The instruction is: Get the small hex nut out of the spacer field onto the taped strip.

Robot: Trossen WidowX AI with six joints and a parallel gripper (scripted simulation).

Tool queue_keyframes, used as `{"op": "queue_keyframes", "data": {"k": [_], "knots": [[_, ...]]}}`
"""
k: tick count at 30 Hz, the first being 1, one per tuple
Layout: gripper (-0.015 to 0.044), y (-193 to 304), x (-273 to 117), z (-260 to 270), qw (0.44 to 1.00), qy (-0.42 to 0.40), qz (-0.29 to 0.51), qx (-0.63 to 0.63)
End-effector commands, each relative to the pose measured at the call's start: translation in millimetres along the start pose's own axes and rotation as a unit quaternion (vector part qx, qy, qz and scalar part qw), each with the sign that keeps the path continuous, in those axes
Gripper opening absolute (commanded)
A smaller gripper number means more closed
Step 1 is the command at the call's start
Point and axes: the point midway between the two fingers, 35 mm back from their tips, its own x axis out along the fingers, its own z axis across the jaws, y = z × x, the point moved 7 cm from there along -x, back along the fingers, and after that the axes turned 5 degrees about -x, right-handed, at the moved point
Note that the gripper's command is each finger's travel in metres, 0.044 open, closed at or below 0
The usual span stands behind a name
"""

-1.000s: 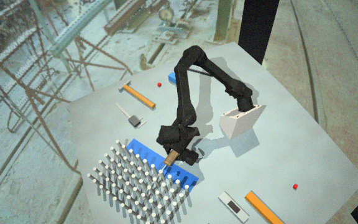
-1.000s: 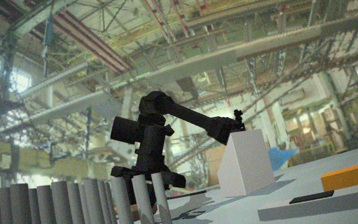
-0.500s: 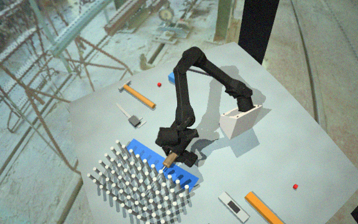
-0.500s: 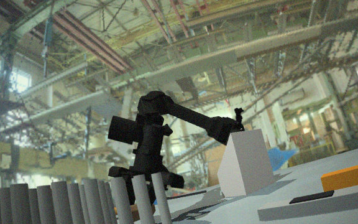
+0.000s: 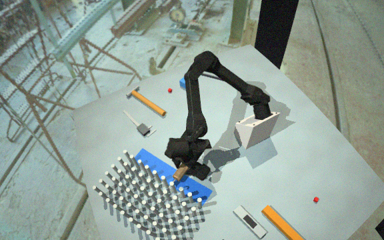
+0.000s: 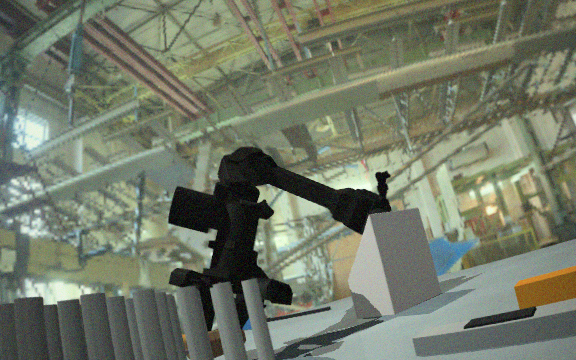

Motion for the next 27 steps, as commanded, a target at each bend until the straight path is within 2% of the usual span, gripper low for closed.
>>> {"op": "queue_keyframes", "data": {"k": [1, 27], "knots": [[0.0000, 2.3, 0.1, 0.6, 1.000, -0.003, 0.003, 0.004], [0.0000, -4.2, 14.5, -6.5, 1.000, -0.002, 0.004, 0.001]]}}
